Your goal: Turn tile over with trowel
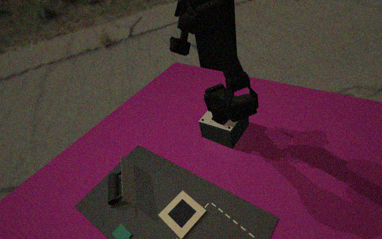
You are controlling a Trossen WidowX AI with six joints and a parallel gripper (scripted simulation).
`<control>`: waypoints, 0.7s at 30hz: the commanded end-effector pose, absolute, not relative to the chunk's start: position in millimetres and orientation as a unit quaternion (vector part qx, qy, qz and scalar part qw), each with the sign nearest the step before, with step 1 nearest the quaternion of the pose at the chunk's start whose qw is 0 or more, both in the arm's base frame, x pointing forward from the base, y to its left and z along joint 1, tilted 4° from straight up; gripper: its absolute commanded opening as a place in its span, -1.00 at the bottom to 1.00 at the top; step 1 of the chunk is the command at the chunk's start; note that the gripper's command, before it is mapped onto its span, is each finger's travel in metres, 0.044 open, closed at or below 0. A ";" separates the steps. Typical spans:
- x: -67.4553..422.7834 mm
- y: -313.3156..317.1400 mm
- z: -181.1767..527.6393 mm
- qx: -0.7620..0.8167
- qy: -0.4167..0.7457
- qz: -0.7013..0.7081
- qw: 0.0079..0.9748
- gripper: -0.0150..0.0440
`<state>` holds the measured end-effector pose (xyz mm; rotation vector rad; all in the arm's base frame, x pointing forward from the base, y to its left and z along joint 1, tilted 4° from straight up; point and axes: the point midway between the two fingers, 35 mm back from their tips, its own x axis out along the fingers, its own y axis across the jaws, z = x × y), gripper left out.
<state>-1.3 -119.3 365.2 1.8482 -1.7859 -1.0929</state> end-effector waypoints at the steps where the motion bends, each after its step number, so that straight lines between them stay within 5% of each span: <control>1: -1.3 -119.6 365.2 0.652 -0.629 -0.386 0.174 0.78; 11: -1.5 -134.6 364.7 0.665 -0.580 -0.424 0.205 -0.11; 21: 6.3 -157.6 359.9 0.694 -0.496 -0.461 0.245 -0.15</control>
